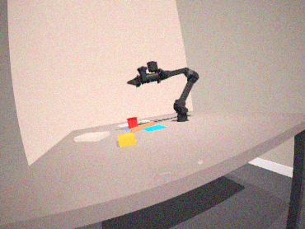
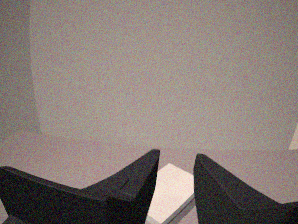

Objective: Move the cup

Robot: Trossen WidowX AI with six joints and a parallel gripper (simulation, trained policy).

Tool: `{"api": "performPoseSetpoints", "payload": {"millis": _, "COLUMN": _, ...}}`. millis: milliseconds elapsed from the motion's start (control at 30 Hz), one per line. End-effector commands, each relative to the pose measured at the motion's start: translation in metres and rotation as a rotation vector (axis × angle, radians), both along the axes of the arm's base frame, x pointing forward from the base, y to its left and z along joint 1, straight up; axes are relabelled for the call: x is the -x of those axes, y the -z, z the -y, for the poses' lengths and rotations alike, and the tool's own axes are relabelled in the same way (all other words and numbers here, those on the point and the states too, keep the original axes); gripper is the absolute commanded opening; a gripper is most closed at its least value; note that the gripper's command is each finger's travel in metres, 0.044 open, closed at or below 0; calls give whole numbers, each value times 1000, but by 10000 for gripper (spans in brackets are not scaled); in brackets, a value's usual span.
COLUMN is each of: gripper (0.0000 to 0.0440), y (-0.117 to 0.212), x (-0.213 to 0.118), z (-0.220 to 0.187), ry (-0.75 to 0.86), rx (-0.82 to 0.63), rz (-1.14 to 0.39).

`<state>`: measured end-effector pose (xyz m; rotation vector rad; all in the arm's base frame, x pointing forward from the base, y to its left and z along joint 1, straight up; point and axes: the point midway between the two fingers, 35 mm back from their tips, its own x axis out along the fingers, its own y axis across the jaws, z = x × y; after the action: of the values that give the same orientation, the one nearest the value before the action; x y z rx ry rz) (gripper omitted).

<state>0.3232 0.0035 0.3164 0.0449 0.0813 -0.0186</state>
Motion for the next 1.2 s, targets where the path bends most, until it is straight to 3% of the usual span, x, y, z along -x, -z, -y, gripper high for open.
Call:
{"api": "performPoseSetpoints", "payload": {"millis": 0, "gripper": 97, "y": 4, "x": -4, "z": -2, "ry": -3, "rx": -13, "rz": -38}}
{"api": "performPoseSetpoints", "payload": {"millis": 500, "gripper": 135, "y": 24, "x": -23, "z": -18, "ry": -29, "rx": -84, "rz": -259}}
{"api": "performPoseSetpoints", "payload": {"millis": 1167, "gripper": 109, "y": 52, "x": -35, "z": -29, "ry": 3, "rx": -136, "rz": -580}}
